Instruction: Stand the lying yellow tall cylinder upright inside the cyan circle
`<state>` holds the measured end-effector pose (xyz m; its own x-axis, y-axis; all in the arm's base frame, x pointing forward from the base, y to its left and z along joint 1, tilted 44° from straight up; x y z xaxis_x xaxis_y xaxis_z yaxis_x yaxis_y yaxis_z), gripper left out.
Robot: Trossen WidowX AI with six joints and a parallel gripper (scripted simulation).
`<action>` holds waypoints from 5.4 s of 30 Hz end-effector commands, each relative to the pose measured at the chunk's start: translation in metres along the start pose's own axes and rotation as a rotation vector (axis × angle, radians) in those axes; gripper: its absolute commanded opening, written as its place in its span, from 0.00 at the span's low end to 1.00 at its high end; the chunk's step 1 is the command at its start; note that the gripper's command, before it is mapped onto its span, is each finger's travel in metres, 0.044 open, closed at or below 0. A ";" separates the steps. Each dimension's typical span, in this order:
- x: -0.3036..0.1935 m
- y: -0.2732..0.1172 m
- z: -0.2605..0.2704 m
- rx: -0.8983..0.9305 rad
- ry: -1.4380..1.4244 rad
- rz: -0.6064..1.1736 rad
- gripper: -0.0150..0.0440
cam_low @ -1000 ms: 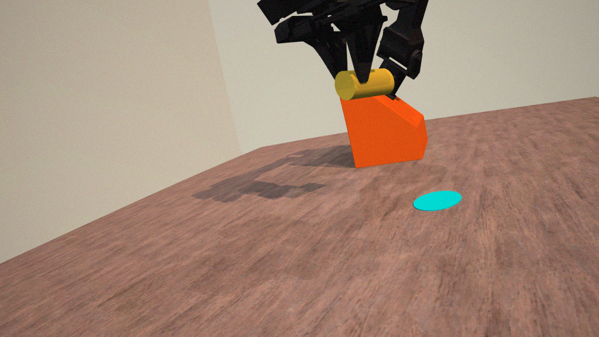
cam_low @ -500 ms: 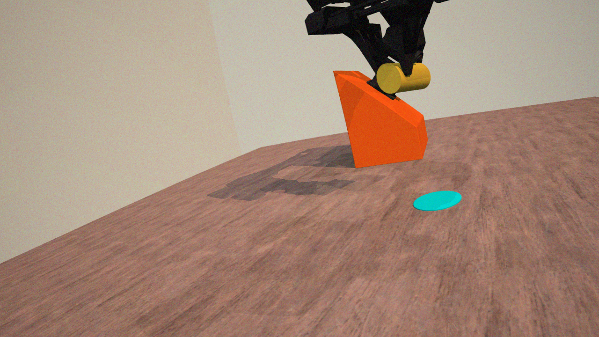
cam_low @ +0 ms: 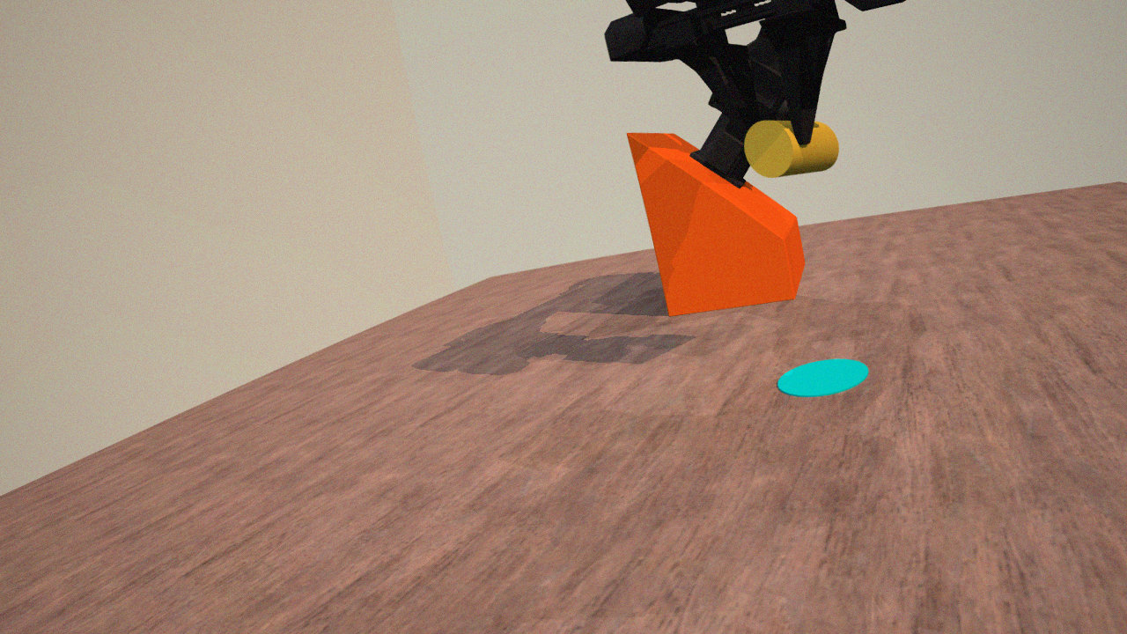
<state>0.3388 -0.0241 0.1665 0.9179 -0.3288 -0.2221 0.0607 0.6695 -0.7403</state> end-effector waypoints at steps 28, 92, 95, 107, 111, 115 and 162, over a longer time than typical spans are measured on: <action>-0.008 0.023 0.000 -0.171 -0.048 -0.118 0.43; -0.023 0.057 0.005 -0.390 -0.115 -0.474 0.43; -0.024 0.058 0.005 -0.395 -0.117 -0.493 0.43; -0.028 0.062 0.006 -0.410 -0.122 -0.574 0.43; -0.029 0.063 0.007 -0.414 -0.123 -0.602 0.43; -0.031 0.065 0.007 -0.416 -0.123 -0.629 0.43; -0.052 0.073 0.013 -0.376 -0.105 -0.965 0.43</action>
<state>0.3022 0.0509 0.1312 0.6040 -0.5307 0.5946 0.6591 -0.0868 -0.7470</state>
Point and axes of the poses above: the point midway between the two fingers, 35 mm back from their tips, its own y axis out along the fingers, its own z axis across the jaws, x = y × z, the point moved 7 cm from there along -y, back along the fingers, and after that the axes turned 3 degrees about -y, right-handed, at the moved point
